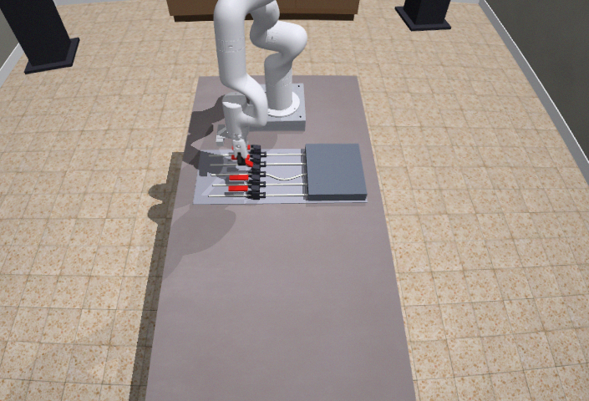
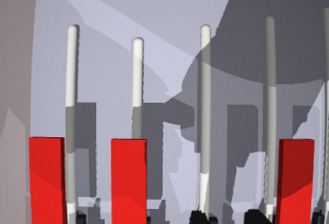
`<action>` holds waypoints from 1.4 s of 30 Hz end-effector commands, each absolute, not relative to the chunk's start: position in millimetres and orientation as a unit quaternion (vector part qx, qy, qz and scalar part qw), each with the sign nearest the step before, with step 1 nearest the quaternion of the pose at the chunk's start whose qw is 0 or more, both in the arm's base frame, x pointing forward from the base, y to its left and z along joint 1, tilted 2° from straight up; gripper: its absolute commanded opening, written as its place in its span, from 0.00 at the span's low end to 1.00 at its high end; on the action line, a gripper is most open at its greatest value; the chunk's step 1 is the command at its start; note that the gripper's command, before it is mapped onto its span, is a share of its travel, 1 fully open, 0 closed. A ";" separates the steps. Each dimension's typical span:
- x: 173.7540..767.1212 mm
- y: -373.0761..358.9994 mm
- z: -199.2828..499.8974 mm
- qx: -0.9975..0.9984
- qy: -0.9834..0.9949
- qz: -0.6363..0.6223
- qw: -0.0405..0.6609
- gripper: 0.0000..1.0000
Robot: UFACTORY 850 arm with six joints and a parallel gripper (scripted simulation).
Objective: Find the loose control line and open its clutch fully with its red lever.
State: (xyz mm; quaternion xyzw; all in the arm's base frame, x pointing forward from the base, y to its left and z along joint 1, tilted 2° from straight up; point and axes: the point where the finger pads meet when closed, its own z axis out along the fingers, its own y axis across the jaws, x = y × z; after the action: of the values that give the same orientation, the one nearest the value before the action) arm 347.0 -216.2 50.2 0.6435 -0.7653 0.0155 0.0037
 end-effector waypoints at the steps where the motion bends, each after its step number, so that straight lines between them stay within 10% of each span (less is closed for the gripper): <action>1: 347.5 -214.1 52.2 0.643 -0.765 0.015 0.003 0.00; 42: 353.9 -175.9 66.2 0.643 -0.765 0.015 0.003 0.00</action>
State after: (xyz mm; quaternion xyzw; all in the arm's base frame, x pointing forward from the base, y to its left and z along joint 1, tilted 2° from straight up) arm 353.6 -176.7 65.8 0.6436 -0.7652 0.0148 0.0027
